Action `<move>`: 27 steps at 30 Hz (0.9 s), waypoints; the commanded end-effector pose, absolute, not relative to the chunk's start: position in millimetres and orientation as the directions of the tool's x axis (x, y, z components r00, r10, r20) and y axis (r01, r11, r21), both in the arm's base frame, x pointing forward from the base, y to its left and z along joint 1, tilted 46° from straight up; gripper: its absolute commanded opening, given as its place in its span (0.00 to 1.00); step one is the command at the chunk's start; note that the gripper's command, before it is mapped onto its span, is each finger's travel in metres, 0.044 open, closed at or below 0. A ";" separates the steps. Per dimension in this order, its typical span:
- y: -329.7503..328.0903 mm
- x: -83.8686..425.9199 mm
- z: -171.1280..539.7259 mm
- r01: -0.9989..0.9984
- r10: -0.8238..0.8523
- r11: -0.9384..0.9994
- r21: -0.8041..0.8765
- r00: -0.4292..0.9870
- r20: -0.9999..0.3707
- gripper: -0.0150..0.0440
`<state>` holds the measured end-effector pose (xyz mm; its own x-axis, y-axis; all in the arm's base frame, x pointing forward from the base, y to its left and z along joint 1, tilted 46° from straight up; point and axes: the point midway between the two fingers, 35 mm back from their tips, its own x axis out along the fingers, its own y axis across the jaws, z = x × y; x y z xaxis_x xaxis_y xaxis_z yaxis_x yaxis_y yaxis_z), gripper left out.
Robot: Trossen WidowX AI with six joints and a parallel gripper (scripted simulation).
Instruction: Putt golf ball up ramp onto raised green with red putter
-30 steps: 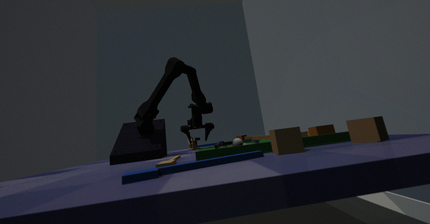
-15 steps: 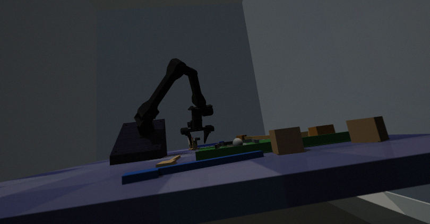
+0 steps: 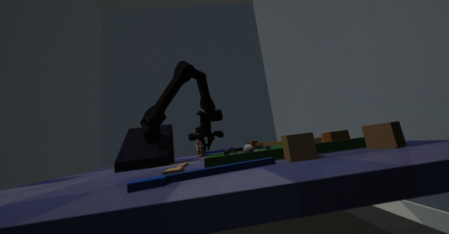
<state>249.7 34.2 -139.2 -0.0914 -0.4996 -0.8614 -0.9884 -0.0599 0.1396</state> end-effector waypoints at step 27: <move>82.3 265.3 -48.4 -0.996 -0.516 0.080 0.031 -0.068 -0.854 0.25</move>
<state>258.0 88.9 -64.0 -0.0901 -0.5202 -0.8493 -0.9952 0.0133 0.0974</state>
